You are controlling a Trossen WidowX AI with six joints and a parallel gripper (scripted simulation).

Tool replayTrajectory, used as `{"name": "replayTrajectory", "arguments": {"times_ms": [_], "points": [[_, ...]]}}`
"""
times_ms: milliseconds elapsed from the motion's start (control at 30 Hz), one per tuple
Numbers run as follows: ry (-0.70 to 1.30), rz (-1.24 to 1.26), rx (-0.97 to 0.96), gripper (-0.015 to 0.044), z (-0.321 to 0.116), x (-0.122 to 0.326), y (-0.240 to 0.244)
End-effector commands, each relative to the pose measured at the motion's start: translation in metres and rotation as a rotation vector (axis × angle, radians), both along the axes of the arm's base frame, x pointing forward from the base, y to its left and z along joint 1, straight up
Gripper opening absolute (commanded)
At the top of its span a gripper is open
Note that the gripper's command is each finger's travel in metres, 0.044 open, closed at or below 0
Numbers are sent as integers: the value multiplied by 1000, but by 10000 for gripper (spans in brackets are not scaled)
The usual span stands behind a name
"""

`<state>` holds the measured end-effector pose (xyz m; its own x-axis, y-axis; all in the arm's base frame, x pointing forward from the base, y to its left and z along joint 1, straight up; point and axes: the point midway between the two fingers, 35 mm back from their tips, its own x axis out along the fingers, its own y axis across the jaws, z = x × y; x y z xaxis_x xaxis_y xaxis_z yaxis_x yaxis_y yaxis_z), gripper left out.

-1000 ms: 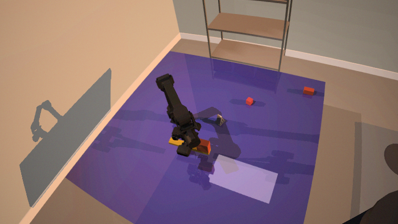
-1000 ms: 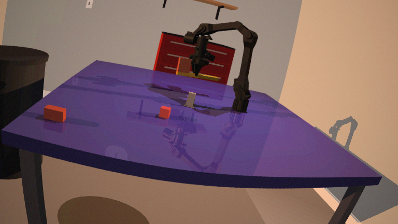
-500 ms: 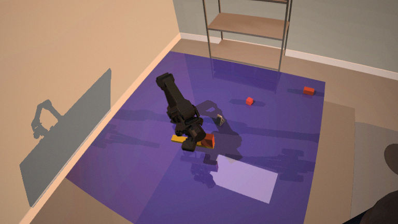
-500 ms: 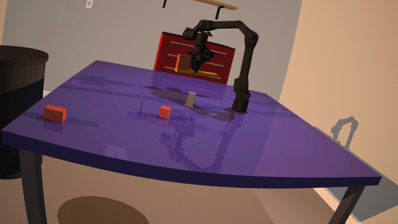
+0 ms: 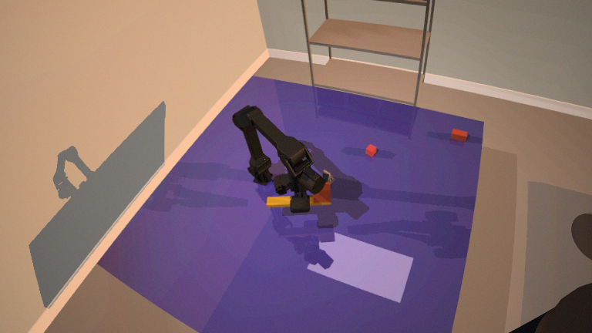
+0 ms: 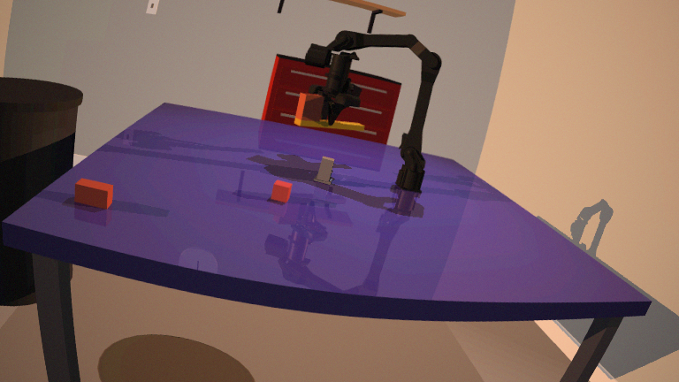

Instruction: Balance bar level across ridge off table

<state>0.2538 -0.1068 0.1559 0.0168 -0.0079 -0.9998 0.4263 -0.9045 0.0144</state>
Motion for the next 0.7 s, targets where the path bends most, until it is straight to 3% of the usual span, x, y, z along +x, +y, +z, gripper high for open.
{"name": "replayTrajectory", "arguments": {"times_ms": [0, 667], "points": [[-5, 62, -1, 0, 2, 1, 14], [-4, 432, -2, 0, 3, 6, 92]]}}
